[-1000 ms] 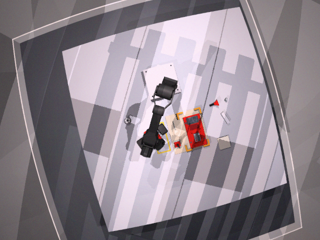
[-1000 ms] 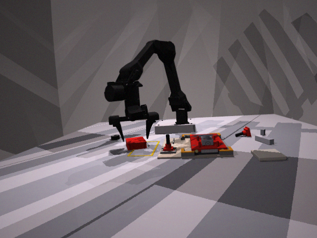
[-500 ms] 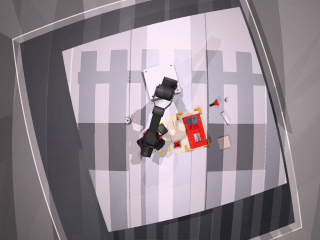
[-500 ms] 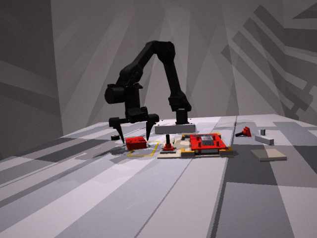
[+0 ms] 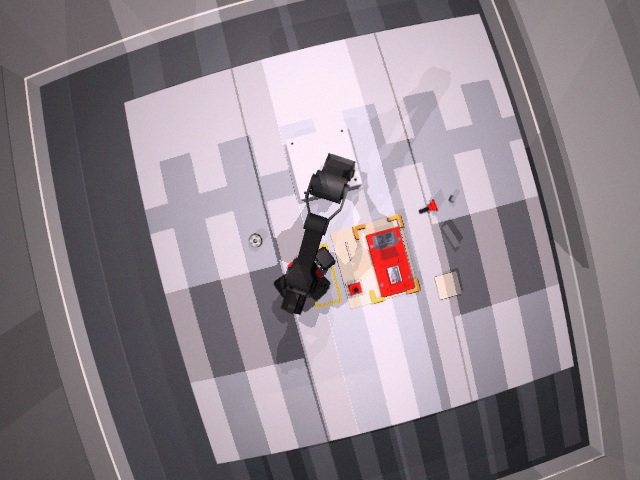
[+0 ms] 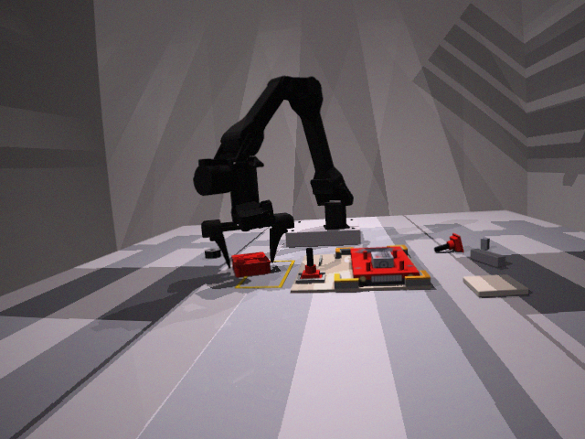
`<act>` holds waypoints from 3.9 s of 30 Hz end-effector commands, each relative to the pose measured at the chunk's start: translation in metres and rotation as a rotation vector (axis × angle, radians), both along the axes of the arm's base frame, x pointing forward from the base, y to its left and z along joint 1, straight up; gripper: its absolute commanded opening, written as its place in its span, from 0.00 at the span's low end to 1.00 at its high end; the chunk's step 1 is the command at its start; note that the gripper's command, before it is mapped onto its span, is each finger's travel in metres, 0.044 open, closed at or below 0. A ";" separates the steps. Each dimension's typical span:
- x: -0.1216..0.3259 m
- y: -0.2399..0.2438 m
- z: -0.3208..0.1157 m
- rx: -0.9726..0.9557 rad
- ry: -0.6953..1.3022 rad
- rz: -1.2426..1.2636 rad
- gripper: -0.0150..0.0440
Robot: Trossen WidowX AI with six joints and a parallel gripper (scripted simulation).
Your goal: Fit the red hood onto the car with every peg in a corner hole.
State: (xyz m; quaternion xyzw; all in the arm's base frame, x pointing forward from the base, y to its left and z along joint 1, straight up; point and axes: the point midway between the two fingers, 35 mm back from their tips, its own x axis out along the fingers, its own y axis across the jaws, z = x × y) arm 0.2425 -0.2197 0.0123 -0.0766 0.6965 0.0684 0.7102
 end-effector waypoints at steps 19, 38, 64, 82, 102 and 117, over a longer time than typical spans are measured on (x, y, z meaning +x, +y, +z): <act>0.000 0.000 0.011 0.000 -0.001 0.000 0.40; -0.001 0.001 0.073 -0.001 -0.001 0.000 0.25; 0.038 0.042 0.097 0.003 -0.006 -0.070 0.25; 0.081 0.116 0.099 0.014 -0.017 -0.158 0.25; 0.111 0.203 0.101 0.031 -0.020 -0.285 0.25; 0.118 0.246 0.097 0.033 -0.014 -0.364 0.25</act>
